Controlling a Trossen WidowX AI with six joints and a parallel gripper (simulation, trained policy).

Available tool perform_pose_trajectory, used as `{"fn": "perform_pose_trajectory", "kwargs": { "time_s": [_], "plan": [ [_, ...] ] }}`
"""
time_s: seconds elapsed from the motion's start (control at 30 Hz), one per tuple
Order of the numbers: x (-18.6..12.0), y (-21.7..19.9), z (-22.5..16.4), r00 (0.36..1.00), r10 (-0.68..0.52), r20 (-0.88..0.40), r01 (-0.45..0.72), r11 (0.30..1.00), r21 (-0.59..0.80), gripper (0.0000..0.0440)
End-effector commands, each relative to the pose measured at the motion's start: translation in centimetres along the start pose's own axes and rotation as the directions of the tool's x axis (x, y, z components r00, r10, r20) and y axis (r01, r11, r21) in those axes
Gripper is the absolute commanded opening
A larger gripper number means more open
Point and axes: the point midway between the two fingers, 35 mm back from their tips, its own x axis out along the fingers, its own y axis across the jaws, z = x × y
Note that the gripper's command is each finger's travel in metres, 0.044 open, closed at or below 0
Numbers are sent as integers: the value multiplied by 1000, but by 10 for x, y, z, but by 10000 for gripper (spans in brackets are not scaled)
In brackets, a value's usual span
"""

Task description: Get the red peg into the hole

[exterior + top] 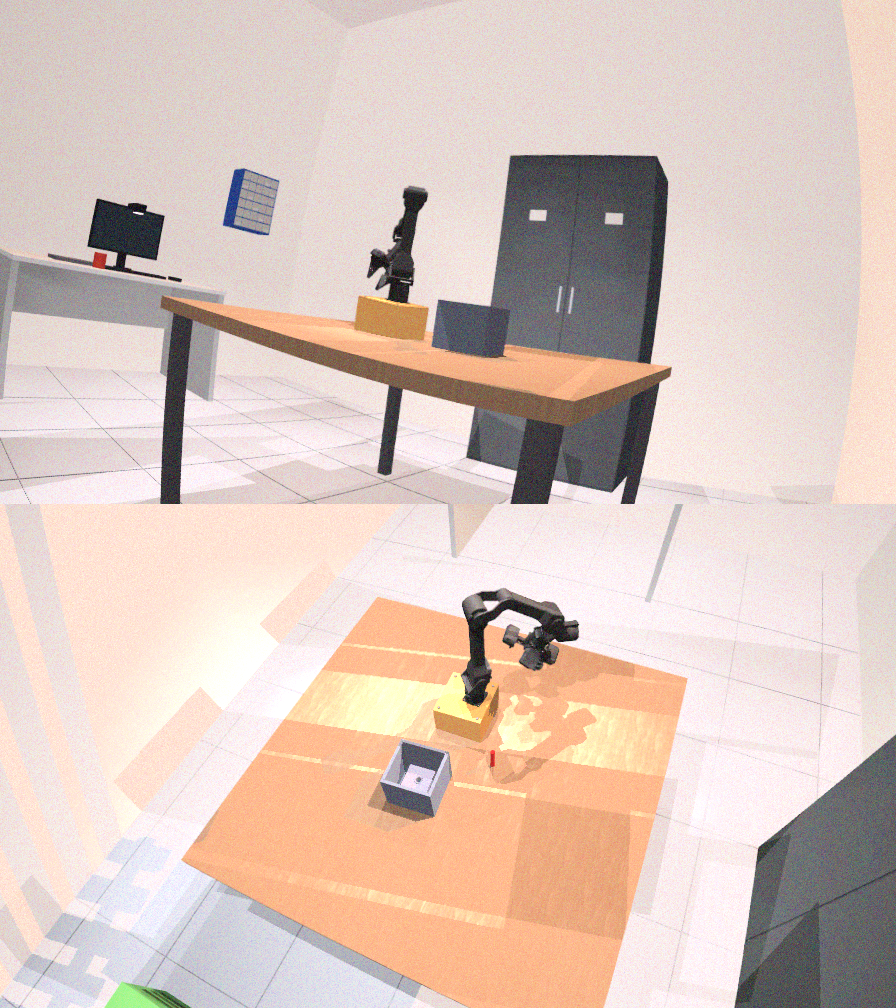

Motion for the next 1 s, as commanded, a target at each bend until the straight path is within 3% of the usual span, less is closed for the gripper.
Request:
{"fn": "perform_pose_trajectory", "kwargs": {
  "time_s": [0.0, 0.17, 0.4, 0.7, 0.97],
  "plan": [
    [-5, 2, 1, 1000, 11, 3, -11, 1000, 22, 407],
    [-38, 15, 18, 996, 86, -5, -84, 981, 174, 422],
    [-82, 28, 56, 981, 193, -19, -171, 906, 387, 389],
    [-130, 24, 119, 949, 315, 0, -245, 737, 630, 335],
    [-164, 2, 170, 908, 416, 50, -304, 572, 762, 299]
  ]
}}
